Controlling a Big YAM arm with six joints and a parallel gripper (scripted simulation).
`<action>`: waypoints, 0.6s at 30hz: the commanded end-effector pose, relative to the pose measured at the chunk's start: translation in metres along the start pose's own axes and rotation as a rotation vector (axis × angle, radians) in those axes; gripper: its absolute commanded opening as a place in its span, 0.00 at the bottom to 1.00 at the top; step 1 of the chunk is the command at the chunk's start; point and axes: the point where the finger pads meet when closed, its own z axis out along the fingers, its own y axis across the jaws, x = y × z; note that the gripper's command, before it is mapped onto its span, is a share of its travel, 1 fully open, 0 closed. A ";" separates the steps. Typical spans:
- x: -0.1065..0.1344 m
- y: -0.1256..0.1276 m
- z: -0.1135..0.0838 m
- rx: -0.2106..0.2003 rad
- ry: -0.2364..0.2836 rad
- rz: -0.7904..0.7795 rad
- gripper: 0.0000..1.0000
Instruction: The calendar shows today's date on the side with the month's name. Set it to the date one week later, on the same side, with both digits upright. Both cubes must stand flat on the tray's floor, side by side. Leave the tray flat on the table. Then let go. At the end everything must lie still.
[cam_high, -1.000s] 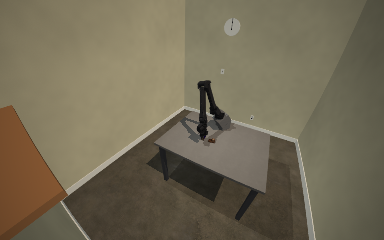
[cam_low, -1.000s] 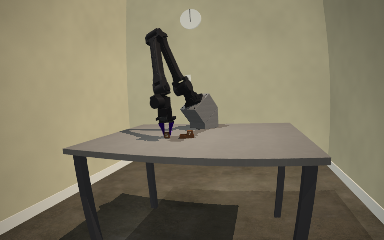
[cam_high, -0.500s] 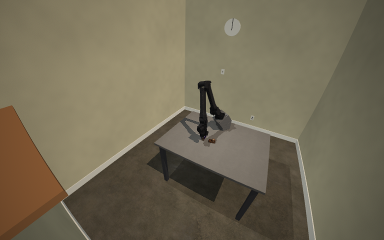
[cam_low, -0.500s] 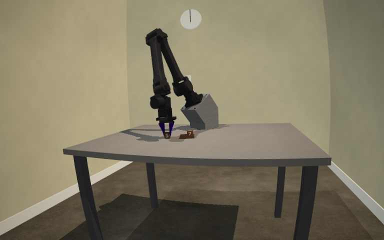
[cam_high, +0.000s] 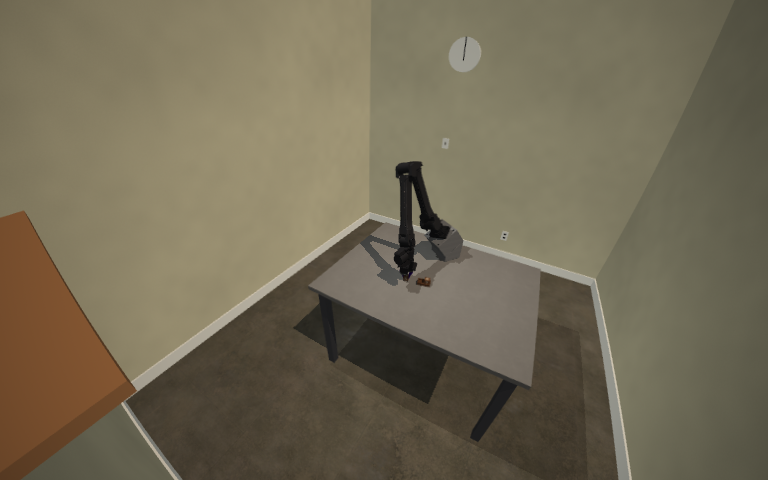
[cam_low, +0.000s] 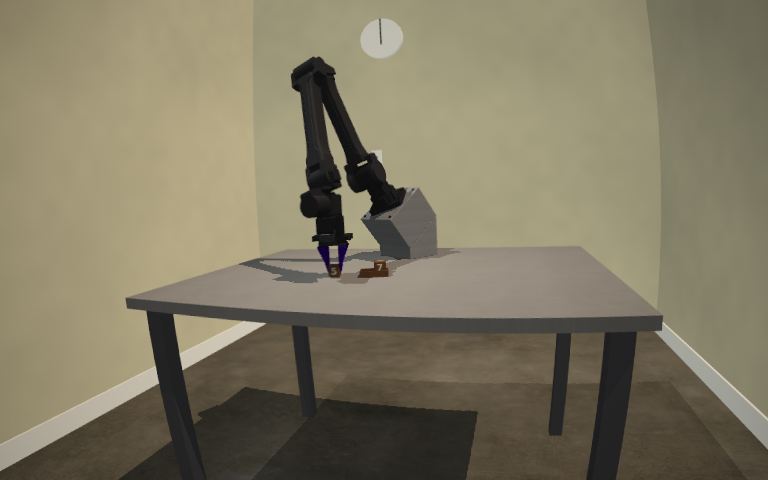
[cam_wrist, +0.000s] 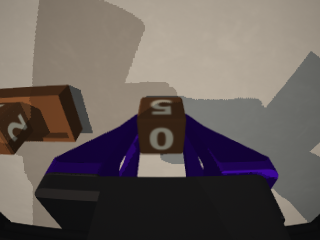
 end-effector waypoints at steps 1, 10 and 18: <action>-0.011 -0.008 -0.004 0.010 -0.022 0.005 0.26; -0.010 -0.008 -0.001 0.010 -0.019 0.004 0.26; -0.011 -0.008 0.002 0.012 -0.023 0.004 0.26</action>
